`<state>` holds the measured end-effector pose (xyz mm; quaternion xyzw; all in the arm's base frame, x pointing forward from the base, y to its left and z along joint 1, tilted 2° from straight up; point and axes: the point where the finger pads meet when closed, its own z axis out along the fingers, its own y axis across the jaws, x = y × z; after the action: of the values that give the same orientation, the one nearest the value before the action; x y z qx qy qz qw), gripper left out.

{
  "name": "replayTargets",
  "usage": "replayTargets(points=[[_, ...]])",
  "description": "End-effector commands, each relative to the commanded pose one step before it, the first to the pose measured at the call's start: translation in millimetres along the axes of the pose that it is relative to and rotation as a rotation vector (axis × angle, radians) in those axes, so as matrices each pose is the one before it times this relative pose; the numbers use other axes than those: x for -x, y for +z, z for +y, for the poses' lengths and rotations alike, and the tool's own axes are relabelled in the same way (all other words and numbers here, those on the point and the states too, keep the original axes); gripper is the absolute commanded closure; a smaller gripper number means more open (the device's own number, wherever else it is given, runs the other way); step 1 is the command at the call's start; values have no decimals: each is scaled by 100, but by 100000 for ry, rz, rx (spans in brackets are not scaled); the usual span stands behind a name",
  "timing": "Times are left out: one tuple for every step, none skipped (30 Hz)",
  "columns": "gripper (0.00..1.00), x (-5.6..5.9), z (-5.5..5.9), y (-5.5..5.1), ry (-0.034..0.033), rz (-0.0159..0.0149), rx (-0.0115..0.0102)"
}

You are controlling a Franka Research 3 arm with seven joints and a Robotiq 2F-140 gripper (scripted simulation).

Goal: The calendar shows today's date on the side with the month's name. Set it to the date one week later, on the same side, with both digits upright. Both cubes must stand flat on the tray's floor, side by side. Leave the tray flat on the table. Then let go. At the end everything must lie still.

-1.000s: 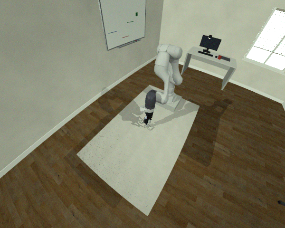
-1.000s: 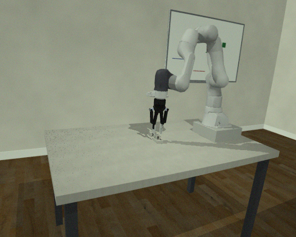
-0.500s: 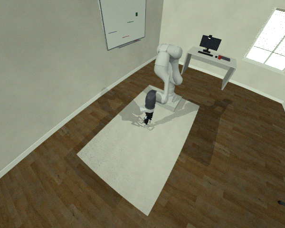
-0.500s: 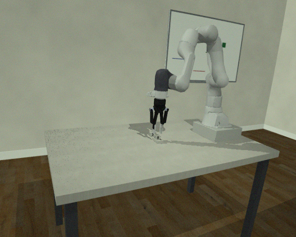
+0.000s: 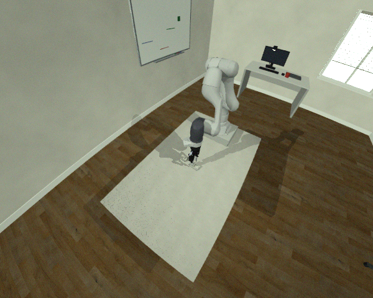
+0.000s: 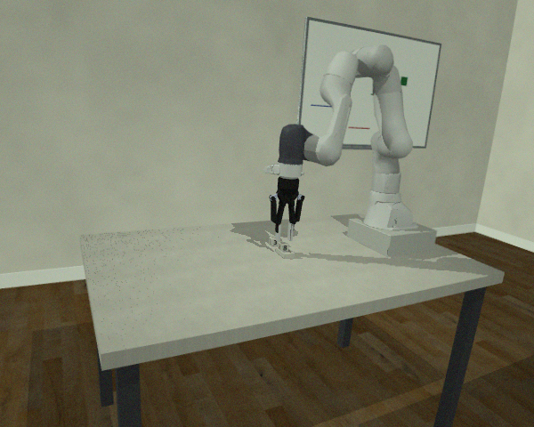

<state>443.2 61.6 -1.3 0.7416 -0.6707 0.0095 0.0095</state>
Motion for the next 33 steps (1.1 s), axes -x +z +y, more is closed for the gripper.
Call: replayTargets(points=[[72,-35,55,11,248,32,-89],[72,0,0,0,0,0,0],[72,0,0,0,0,0,0],[72,0,0,0,0,0,0],[72,0,0,0,0,0,0],[72,0,0,0,0,0,0],[72,0,0,0,0,0,0],[72,0,0,0,0,0,0],[72,0,0,0,0,0,0],[72,0,0,0,0,0,0],[72,0,0,0,0,0,0],[72,0,0,1,0,0,0],[72,0,0,7,0,0,0],[72,0,0,17,0,0,0],[72,0,0,30,0,0,0],[72,0,0,46,0,0,0],[72,0,0,64,0,0,0],[72,0,0,82,0,0,0],[72,0,0,100,0,0,0],[72,1,1,117,-1,-1,0],[72,0,-1,132,1,1,0],[72,0,0,0,0,0,0],[72,0,0,0,0,0,0],[72,0,0,146,0,0,0],[72,0,1,159,-1,-1,0],[72,0,-1,167,0,0,0],[72,0,0,173,0,0,0],[72,0,1,177,-1,-1,1],[72,0,-1,176,1,1,-1],[72,0,0,173,0,0,0],[72,0,1,167,0,0,0],[72,0,-1,158,1,0,-1],[72,0,0,147,0,0,0]])
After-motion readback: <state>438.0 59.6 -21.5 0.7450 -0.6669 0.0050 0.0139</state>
